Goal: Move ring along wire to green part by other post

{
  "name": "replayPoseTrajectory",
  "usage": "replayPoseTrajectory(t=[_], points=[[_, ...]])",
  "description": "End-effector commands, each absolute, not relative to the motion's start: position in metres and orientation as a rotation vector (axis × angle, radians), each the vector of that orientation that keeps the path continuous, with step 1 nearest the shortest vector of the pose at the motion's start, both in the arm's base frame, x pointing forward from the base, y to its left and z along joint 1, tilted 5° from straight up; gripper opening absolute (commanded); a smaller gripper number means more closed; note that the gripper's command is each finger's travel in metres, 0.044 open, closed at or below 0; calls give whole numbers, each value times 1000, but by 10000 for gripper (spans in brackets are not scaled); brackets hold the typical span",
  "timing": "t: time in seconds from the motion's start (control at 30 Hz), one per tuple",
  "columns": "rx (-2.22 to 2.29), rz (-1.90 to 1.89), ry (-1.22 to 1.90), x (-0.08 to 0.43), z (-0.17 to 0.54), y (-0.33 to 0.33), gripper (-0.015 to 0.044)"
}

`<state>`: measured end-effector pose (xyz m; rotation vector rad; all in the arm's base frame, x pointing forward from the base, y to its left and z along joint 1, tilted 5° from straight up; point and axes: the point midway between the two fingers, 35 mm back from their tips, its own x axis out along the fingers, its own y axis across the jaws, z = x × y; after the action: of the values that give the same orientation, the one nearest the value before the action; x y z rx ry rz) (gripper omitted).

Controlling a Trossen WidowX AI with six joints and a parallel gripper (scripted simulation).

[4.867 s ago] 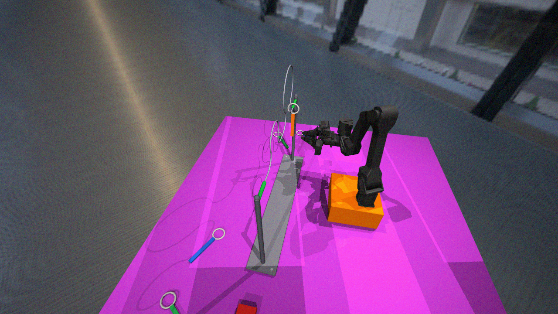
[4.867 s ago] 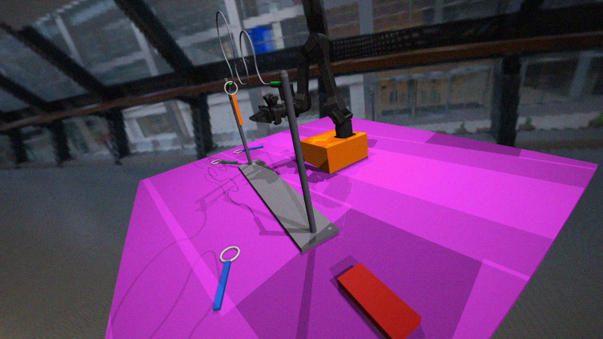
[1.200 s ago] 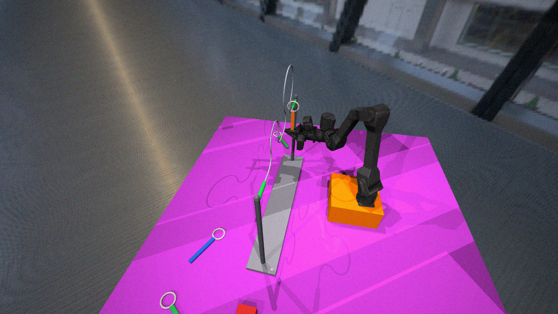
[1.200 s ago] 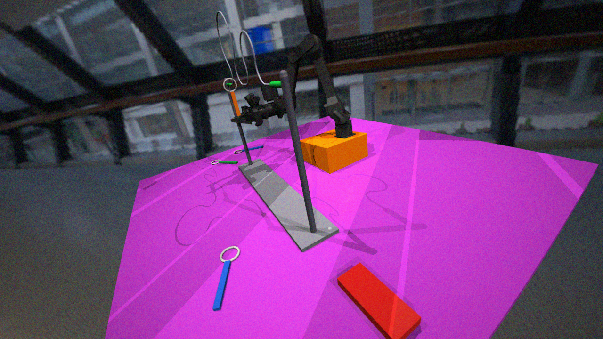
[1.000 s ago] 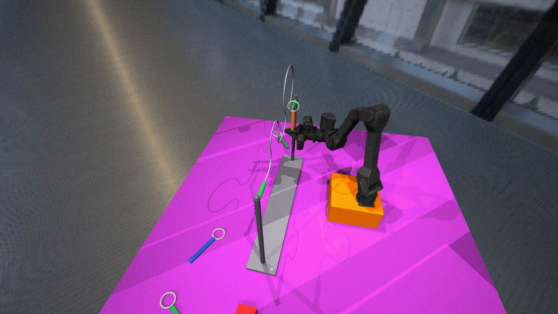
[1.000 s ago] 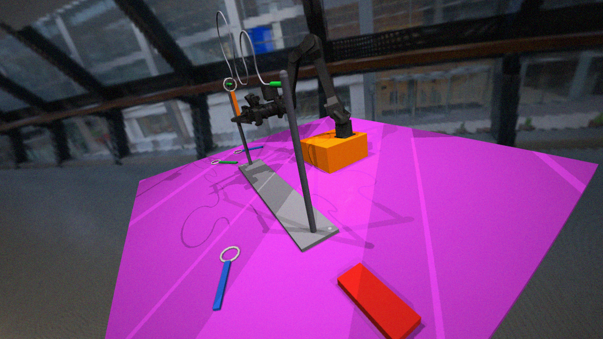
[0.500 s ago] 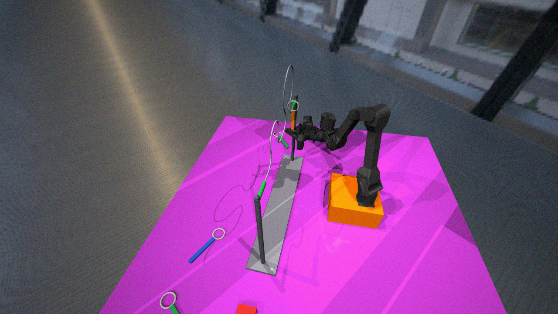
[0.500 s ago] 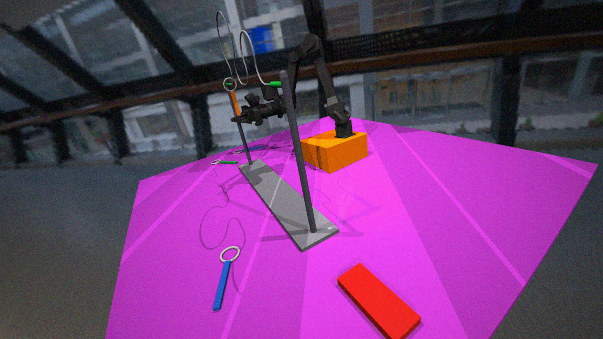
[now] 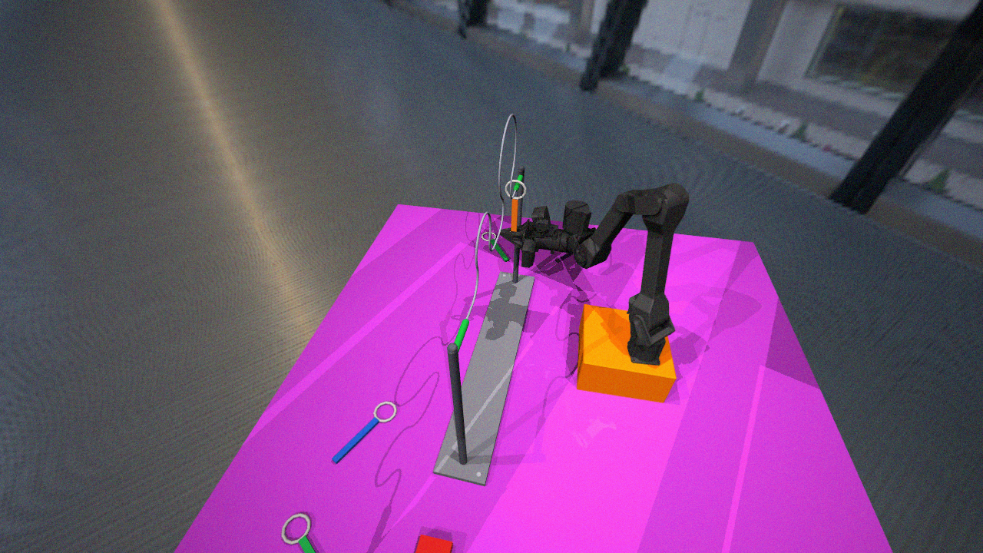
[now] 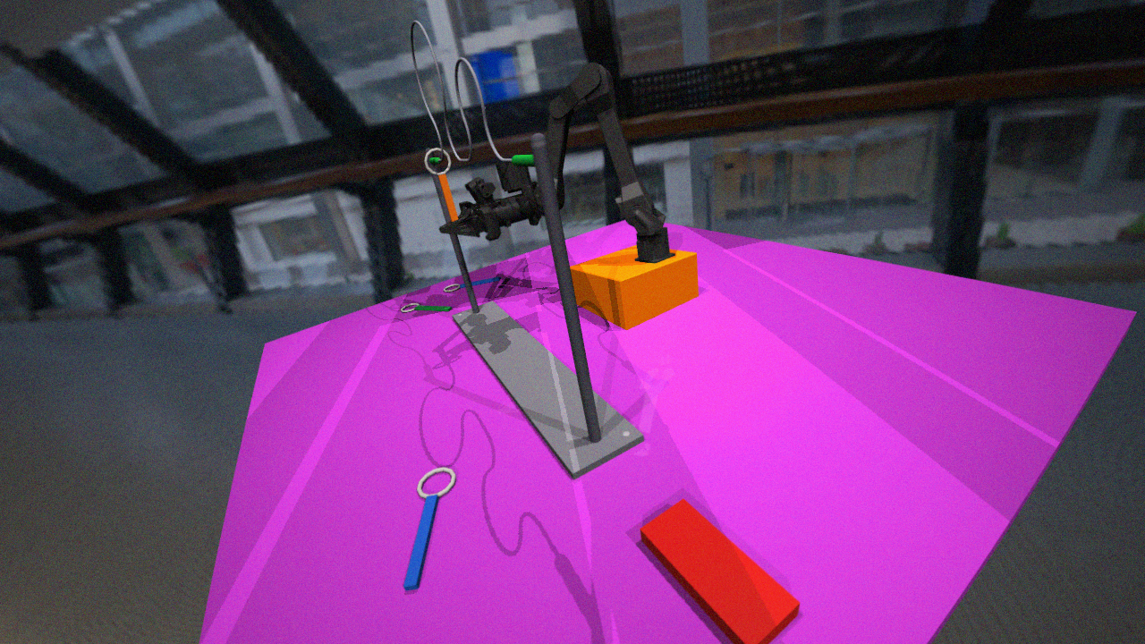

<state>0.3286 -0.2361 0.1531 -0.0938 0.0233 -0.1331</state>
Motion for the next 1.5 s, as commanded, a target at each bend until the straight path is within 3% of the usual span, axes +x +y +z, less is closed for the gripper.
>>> replayPoseTrajectory(t=[0.0,0.8,1.47], points=[[-93,-136,18,329,155,-232,-150],[-8,-135,13,334,152,-198,-150],[323,-135,-11,343,161,-137,-150]])
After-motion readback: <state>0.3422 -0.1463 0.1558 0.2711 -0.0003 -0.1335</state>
